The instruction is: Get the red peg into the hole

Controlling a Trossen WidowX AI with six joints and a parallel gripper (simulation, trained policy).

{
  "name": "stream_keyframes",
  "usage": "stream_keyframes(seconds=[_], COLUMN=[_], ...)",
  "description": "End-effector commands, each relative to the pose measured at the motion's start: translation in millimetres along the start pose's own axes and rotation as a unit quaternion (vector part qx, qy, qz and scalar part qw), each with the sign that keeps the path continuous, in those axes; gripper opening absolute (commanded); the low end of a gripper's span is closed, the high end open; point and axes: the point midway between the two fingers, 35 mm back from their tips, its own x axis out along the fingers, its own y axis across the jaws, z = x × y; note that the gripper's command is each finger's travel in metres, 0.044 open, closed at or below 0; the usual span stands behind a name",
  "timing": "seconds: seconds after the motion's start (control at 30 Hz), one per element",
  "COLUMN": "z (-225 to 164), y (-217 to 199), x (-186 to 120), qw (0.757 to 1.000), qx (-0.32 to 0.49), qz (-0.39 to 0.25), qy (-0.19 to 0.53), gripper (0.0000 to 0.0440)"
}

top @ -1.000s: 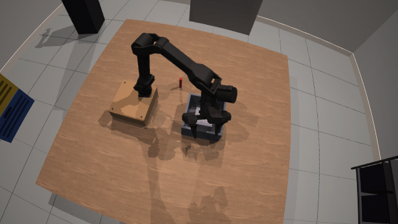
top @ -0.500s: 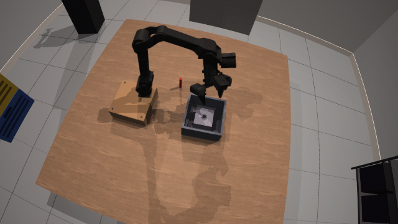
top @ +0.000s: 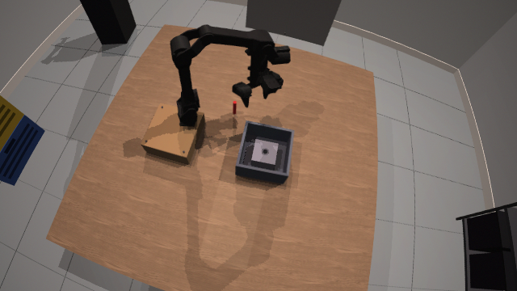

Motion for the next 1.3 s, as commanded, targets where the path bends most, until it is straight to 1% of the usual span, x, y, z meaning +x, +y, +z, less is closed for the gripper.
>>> stream_keyframes(seconds=[0.0,0.23,0.47,0.77,1.2,1.27], z=[-31,-70,-92,-107,-121,-122], y=[-4,-8,-9,-6,0,0], x=[-1,2,18,51,105,111], qw=[0.999,0.997,0.995,0.995,0.997,0.997], qx=[-0.006,-0.02,-0.035,-0.05,-0.05,-0.051], qz=[-0.016,-0.039,-0.053,-0.055,-0.036,-0.035], qy=[0.031,0.064,0.073,0.07,0.055,0.054], gripper=[0.044,0.044,0.044,0.044,0.044,0.0432])
